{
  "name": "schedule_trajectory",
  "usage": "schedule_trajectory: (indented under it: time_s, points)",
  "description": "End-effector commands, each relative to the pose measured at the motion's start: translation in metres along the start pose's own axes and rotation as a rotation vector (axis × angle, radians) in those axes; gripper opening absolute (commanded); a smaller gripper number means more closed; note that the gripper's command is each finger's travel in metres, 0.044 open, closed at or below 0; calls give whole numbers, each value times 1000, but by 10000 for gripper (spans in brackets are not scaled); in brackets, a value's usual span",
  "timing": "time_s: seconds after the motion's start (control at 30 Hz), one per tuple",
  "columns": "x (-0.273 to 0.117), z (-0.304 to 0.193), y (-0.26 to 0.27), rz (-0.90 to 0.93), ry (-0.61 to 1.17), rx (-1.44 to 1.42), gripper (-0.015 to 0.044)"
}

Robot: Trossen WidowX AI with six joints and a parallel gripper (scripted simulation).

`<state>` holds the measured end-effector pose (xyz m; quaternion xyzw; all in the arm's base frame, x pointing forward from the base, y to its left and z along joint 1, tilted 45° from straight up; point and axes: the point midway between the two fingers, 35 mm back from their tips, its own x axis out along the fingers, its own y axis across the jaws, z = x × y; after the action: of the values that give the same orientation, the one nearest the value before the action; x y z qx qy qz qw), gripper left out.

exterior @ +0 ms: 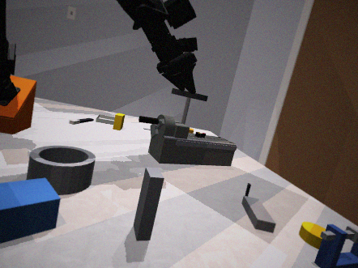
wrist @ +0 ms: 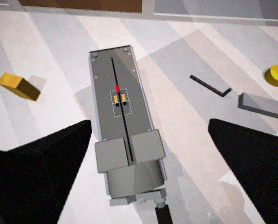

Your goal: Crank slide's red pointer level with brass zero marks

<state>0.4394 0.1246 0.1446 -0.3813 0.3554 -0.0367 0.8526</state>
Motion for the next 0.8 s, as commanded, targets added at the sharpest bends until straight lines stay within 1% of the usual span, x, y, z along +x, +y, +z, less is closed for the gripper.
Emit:
schedule_trajectory:
  time_s: [0.0,0.43,0.57,0.77]
  points:
    - [-10,-13,-4,32,1,-43,440]
    - [-48,-62,-22,120,-25,-164,440]
    - [-46,-65,-22,121,-25,-166,440]
    - [-26,-83,-23,121,-25,-166,440]
